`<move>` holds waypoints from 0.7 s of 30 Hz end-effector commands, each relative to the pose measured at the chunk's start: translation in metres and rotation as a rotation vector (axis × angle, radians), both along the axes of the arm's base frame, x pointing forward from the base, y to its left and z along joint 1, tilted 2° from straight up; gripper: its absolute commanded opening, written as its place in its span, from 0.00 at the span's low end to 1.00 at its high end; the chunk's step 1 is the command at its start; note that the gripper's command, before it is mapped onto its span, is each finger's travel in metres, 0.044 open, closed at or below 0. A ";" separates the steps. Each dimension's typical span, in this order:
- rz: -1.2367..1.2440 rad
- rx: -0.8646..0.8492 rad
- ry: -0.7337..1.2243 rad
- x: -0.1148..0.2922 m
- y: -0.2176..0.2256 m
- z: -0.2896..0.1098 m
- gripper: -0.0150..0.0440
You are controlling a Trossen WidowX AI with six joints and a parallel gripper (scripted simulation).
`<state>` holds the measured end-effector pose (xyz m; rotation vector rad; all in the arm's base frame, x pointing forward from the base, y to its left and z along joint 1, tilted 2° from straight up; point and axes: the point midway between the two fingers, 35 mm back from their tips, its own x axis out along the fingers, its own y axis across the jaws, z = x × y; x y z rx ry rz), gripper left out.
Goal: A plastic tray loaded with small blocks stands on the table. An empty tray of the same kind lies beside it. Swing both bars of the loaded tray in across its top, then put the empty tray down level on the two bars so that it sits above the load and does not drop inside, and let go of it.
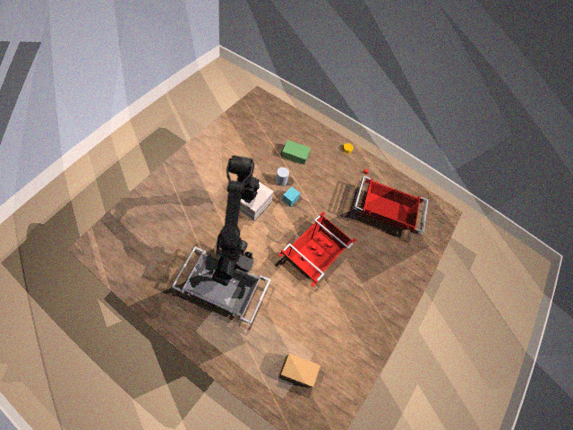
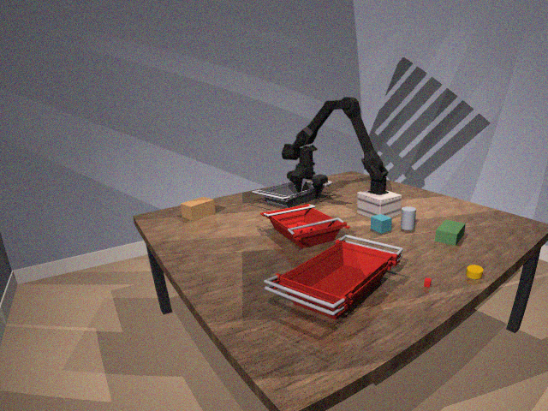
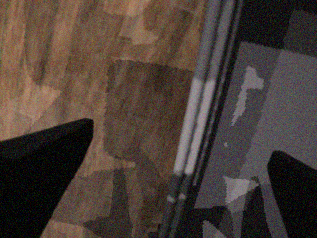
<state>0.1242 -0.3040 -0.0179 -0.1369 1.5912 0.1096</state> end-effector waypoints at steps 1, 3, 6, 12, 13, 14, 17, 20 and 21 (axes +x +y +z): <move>0.004 0.008 0.002 -0.002 0.003 -0.018 1.00; 0.004 0.008 0.002 -0.002 0.003 -0.019 1.00; 0.004 0.008 0.002 -0.002 0.003 -0.019 1.00; 0.004 0.008 0.002 -0.002 0.003 -0.019 0.85; 0.004 0.008 0.002 -0.002 0.003 -0.019 0.83; 0.004 0.008 0.002 -0.002 0.003 -0.019 0.80; 0.004 0.008 0.002 -0.002 0.003 -0.019 0.73; 0.004 0.008 0.002 -0.002 0.003 -0.019 0.65; 0.004 0.008 0.002 -0.002 0.003 -0.019 0.64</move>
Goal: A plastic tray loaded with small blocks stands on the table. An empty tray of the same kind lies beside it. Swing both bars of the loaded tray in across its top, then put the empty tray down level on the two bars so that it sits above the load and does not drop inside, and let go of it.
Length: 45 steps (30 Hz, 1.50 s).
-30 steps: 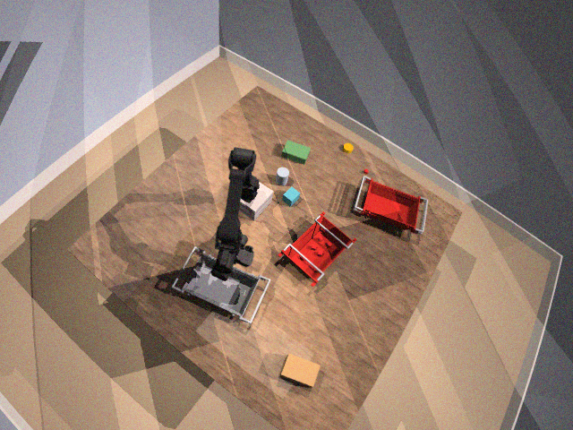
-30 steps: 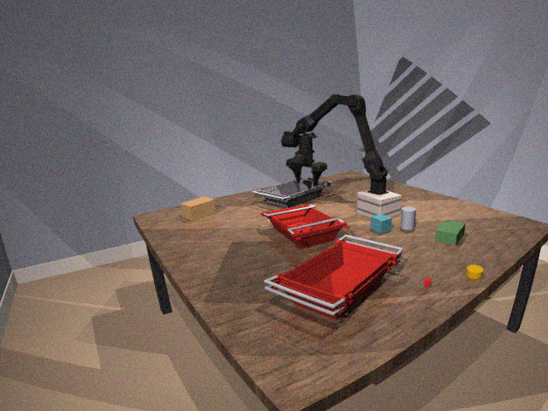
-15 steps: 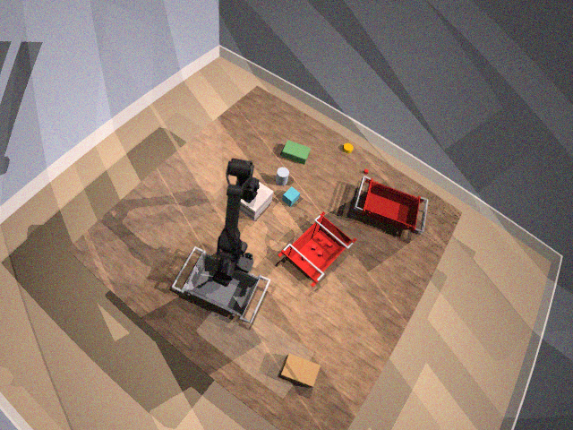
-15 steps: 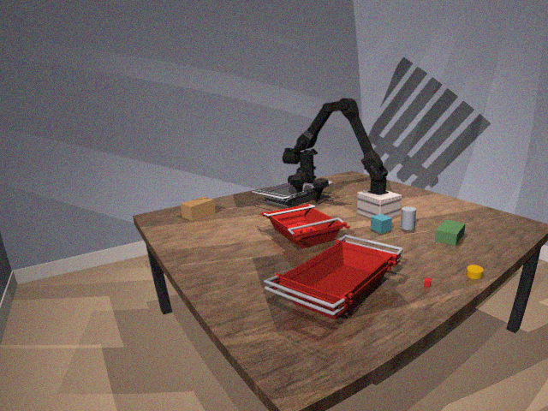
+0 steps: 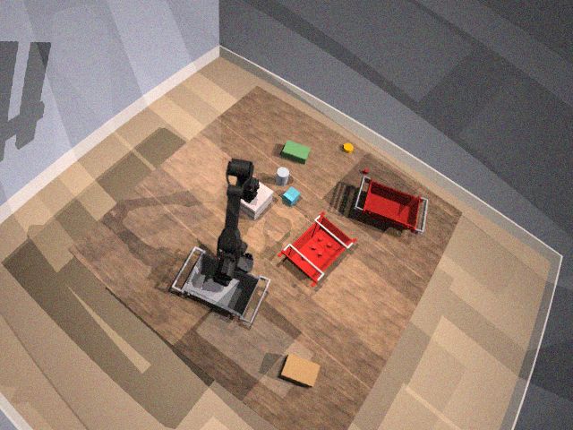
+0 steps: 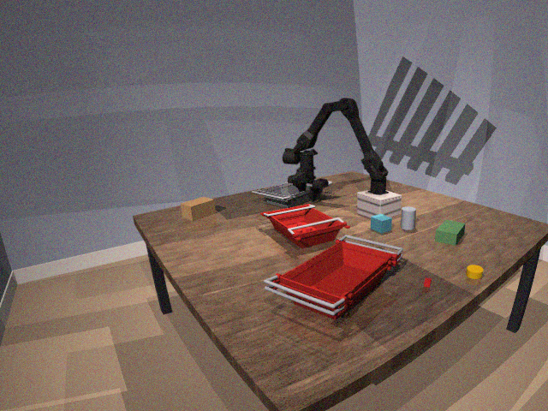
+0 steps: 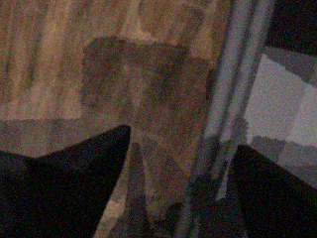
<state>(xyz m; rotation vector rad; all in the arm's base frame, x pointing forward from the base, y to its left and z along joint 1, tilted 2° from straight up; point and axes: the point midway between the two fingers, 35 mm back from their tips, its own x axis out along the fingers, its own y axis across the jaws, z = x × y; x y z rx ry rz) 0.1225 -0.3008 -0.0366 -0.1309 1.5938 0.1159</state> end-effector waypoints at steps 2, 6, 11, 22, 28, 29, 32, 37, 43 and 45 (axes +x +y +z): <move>0.004 0.000 -0.001 0.000 0.000 -0.001 0.62; 0.004 0.000 -0.001 0.000 0.000 -0.001 0.57; 0.004 0.000 -0.001 0.000 0.000 -0.001 0.52; 0.004 0.000 -0.001 0.000 0.000 -0.001 0.39; 0.004 0.000 -0.001 0.000 0.000 -0.001 0.32; 0.004 0.000 -0.001 0.000 0.000 -0.001 0.31; 0.004 0.000 -0.001 0.000 0.000 0.003 0.28; 0.004 0.000 -0.001 0.002 -0.002 0.029 0.25; 0.004 0.000 -0.002 0.002 0.000 0.075 0.25; 0.004 0.000 -0.002 0.002 0.000 0.080 0.25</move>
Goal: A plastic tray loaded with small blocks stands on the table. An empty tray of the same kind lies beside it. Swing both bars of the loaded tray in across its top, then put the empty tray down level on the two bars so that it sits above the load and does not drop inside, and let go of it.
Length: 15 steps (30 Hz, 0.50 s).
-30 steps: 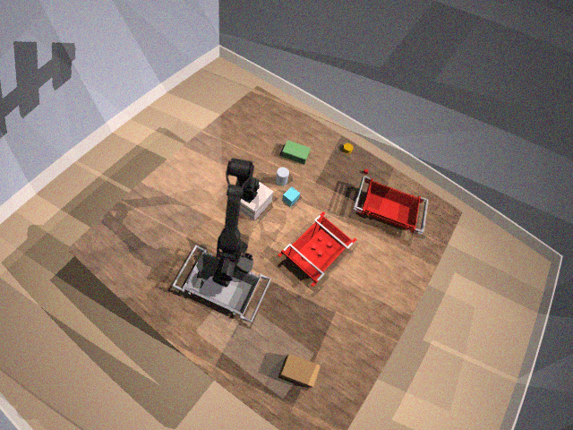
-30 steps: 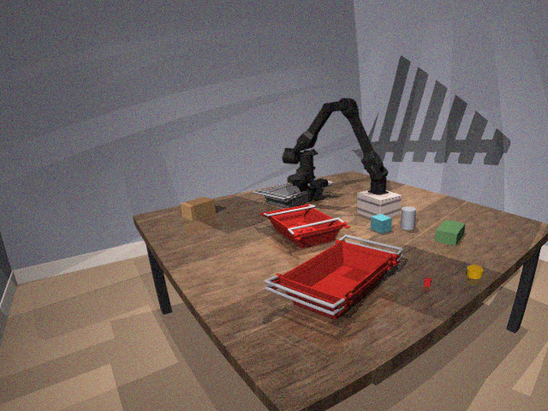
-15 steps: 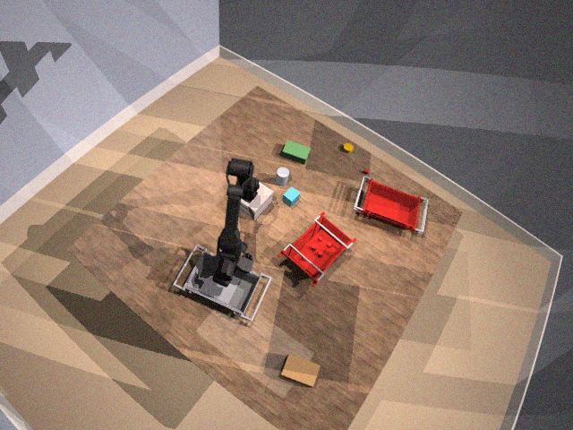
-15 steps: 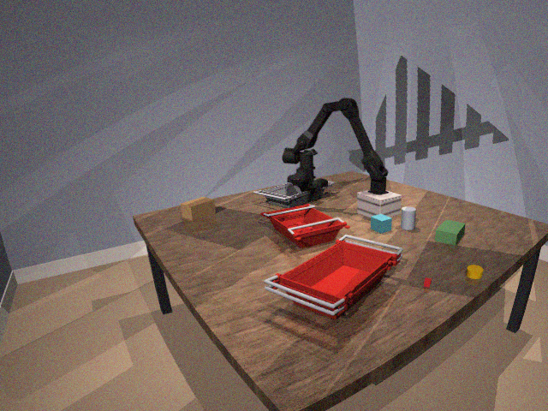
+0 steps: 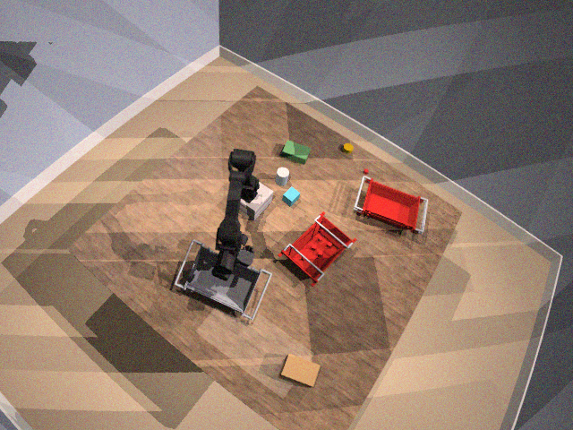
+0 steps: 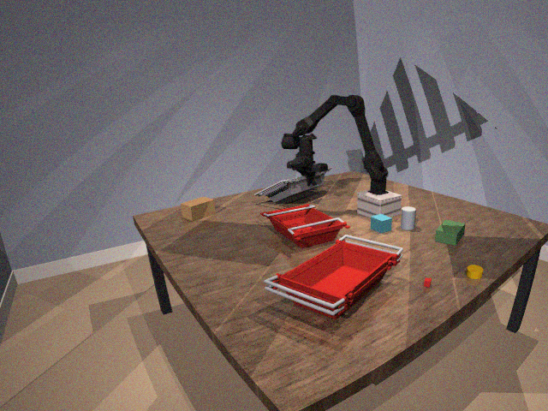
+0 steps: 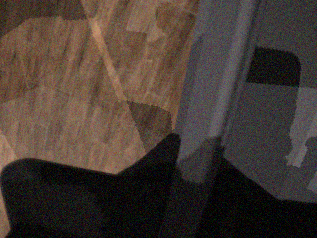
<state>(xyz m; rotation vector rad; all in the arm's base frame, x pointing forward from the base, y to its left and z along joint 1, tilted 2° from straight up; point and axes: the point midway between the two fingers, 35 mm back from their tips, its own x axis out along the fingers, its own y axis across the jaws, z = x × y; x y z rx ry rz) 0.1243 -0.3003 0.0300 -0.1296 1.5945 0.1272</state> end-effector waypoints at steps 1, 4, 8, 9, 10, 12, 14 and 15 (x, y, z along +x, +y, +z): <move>-0.003 -0.008 -0.003 0.000 0.000 0.013 0.25; -0.003 -0.008 -0.003 0.001 -0.001 0.016 0.25; -0.003 -0.008 -0.003 0.003 -0.004 0.030 0.25; -0.003 -0.008 -0.003 0.003 -0.005 0.035 0.25; -0.003 -0.008 -0.003 0.004 -0.006 0.041 0.25; -0.003 -0.009 -0.004 0.005 -0.008 0.051 0.25; -0.003 -0.009 -0.004 0.006 -0.009 0.062 0.25; -0.003 -0.009 -0.004 0.006 -0.009 0.068 0.25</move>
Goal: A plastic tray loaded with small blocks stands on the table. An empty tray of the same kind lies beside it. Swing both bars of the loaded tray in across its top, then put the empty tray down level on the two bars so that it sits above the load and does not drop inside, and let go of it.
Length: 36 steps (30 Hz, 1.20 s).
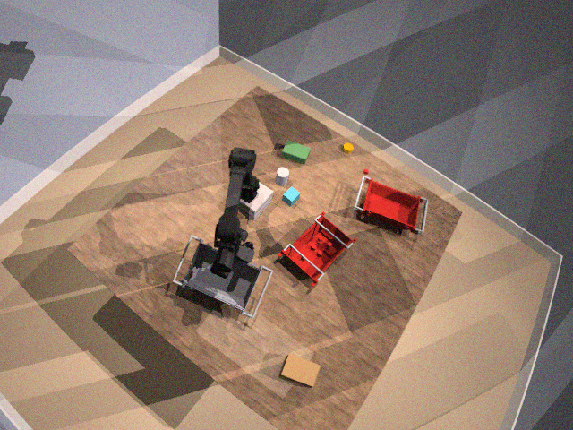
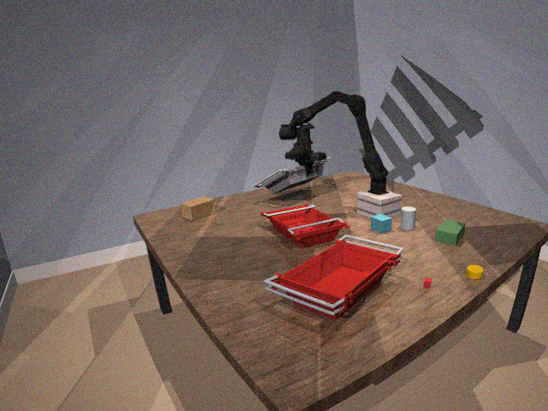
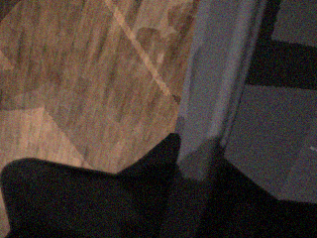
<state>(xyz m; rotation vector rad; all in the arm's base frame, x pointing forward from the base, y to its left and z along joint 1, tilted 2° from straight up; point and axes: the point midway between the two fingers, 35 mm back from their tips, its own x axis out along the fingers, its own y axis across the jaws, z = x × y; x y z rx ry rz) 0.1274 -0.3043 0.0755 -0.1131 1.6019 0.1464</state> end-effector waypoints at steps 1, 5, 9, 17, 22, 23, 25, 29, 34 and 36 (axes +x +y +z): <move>-0.004 -0.031 -0.013 0.003 -0.005 0.028 0.25; -0.004 -0.031 -0.013 0.004 -0.005 0.050 0.25; -0.004 -0.031 -0.013 0.004 -0.004 0.064 0.25; -0.004 -0.031 -0.013 0.004 -0.004 0.064 0.25; -0.004 -0.031 -0.013 0.004 -0.004 0.064 0.25; -0.004 -0.031 -0.013 0.004 -0.004 0.064 0.25; -0.004 -0.031 -0.013 0.004 -0.004 0.064 0.25; -0.004 -0.031 -0.013 0.004 -0.004 0.064 0.25; -0.004 -0.031 -0.013 0.004 -0.004 0.064 0.25; -0.004 -0.031 -0.013 0.004 -0.004 0.064 0.25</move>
